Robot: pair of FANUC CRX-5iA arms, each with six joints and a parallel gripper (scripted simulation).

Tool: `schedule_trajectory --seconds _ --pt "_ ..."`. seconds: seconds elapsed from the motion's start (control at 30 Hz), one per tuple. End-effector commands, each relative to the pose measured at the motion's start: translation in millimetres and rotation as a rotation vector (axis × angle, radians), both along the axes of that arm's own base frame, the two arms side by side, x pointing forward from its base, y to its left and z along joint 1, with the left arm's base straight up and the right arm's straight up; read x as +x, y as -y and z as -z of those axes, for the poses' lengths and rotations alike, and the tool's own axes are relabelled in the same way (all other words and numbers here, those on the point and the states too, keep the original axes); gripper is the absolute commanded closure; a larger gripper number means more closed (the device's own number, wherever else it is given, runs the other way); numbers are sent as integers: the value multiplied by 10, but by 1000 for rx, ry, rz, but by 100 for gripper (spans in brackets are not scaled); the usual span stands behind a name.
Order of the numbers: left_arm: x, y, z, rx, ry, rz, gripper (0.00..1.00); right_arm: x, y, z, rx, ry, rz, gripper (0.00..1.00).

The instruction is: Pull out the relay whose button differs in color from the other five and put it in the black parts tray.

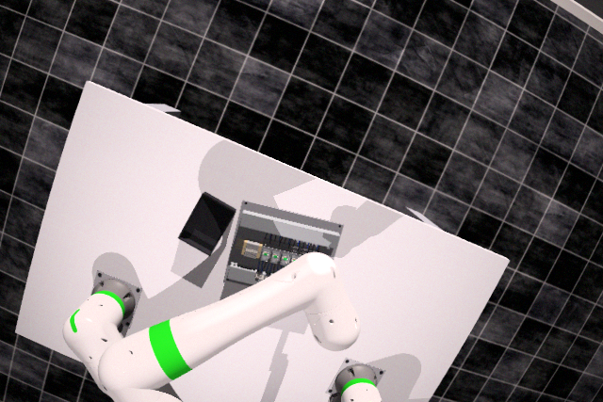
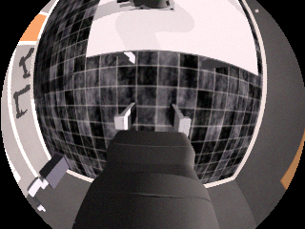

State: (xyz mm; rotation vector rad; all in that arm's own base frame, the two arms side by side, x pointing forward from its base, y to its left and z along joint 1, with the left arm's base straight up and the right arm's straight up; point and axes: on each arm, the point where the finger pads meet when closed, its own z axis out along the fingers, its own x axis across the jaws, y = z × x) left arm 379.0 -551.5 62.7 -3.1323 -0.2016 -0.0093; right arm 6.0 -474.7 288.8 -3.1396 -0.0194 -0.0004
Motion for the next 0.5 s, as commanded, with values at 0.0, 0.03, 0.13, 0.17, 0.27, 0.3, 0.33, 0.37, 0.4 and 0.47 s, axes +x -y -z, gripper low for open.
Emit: schedule_trajectory --seconds 0.0,0.03,0.13,0.17,0.27,0.3,0.33,0.37,0.4,0.47 --pt "0 6 -15 -1 9 0 100 -1 2 -9 -2 0 0 0" --pt "-1 6 -15 -1 12 0 100 -1 2 -9 -2 0 0 0" --pt "-2 6 -15 0 19 0 100 -1 2 -9 -2 0 0 0" --pt "-3 7 -15 0 20 0 100 -1 2 -9 -2 0 0 0" --pt "-3 7 -15 0 20 0 100 -1 2 -9 -2 0 0 0" --pt "-3 7 -15 0 20 0 100 -1 2 -9 -2 0 0 0" --pt "-3 7 -15 0 20 0 100 -1 2 -9 -2 0 0 0" --pt "-3 7 -15 0 21 0 100 -1 2 -9 -2 0 0 0" --pt "-3 7 -15 0 22 0 100 -1 2 -9 -2 0 0 0" --pt "-5 7 -15 1 26 0 100 -1 2 -9 -2 0 0 0"
